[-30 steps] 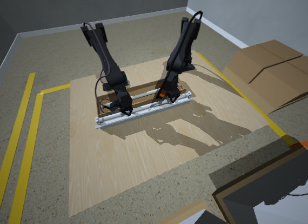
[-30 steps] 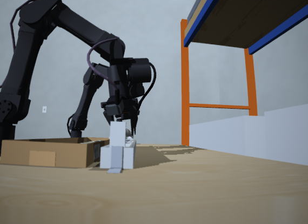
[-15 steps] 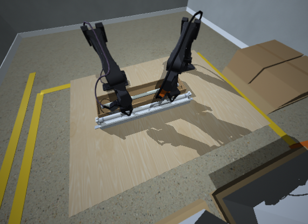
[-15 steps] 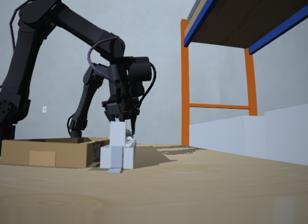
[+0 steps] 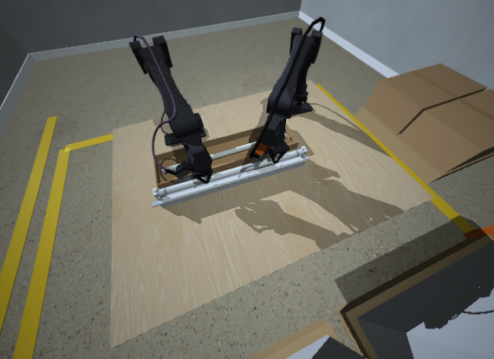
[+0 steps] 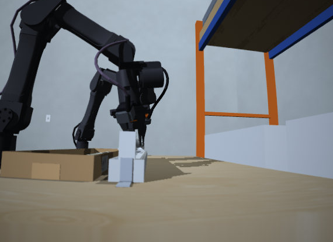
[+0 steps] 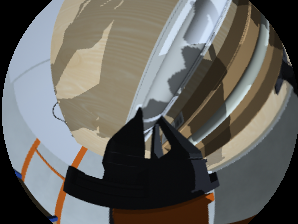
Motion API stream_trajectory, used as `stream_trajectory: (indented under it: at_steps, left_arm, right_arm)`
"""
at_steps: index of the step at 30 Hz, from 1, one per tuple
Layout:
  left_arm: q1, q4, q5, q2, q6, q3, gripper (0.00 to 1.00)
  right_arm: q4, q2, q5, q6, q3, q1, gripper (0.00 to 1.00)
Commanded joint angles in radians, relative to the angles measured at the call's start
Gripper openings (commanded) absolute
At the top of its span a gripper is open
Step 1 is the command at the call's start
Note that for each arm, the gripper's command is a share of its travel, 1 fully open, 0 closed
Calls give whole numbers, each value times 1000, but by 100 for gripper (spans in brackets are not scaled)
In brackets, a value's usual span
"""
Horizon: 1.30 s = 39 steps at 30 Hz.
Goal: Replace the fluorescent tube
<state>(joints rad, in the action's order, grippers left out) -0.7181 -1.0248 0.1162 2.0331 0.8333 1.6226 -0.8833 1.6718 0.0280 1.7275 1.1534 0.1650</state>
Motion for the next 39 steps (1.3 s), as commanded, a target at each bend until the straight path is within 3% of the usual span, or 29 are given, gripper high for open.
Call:
stream_trajectory:
  at_steps: [1, 18, 39]
  left_arm:
    - [9, 14, 0, -16, 1, 31, 11]
    - [1, 18, 8, -38, -4, 27, 11]
    - [-37, 139, 85, -86, -27, -113, 11]
  right_arm:
    - [-18, 0, 13, -1, 3, 0, 11]
    - [20, -26, 13, 1, -31, 2, 11]
    - [149, -98, 31, 14, -123, 22, 11]
